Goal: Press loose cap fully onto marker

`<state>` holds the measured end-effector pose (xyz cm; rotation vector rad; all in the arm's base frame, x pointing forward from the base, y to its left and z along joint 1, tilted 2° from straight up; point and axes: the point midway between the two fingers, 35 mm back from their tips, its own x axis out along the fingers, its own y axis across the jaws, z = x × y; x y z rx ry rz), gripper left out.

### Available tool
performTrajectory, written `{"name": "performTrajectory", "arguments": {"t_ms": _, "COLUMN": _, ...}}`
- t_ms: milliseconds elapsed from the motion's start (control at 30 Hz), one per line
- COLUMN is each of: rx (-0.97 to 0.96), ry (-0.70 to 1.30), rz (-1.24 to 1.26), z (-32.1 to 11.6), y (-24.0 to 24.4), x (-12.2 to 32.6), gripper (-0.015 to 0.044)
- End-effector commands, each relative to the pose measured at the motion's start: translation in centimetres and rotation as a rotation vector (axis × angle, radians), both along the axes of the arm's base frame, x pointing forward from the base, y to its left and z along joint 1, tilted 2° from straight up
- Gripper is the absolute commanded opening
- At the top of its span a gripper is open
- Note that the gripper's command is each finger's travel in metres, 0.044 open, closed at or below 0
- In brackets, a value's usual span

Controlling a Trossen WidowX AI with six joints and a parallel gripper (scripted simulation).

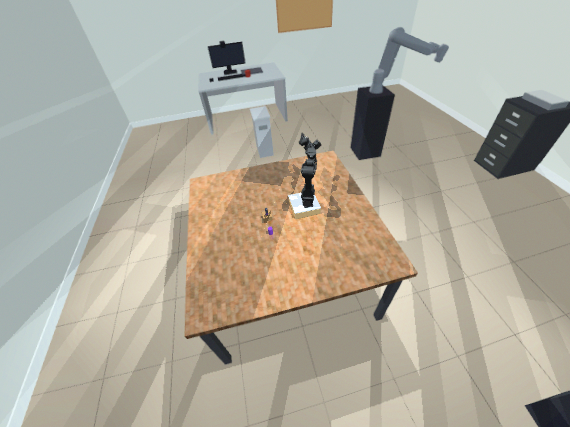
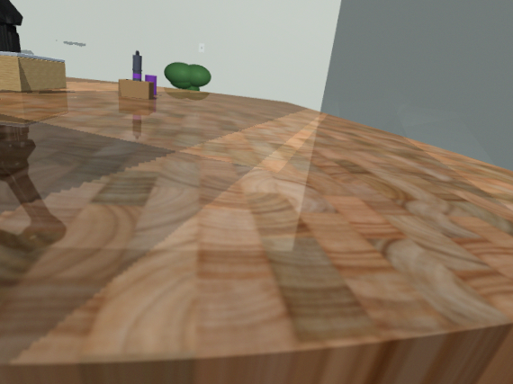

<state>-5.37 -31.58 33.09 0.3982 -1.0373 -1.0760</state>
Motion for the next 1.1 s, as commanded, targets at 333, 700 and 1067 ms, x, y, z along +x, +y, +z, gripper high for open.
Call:
{"name": "performTrajectory", "arguments": {"t_ms": 333, "rx": 0.357, "ry": -0.117, "rz": 0.361, "z": -4.4, "y": -5.9, "x": 12.4, "gripper": 0.0255}}
{"name": "performTrajectory", "arguments": {"t_ms": 700, "rx": 0.813, "ry": -0.033, "rz": 0.711, "z": -10.8, "y": -2.8, "x": 29.9, "gripper": 0.0255}}
{"name": "performTrajectory", "arguments": {"t_ms": 1067, "rx": 1.179, "ry": 0.352, "rz": 0.961, "z": -16.9, "y": 10.9, "x": 42.3, "gripper": 0.0255}}
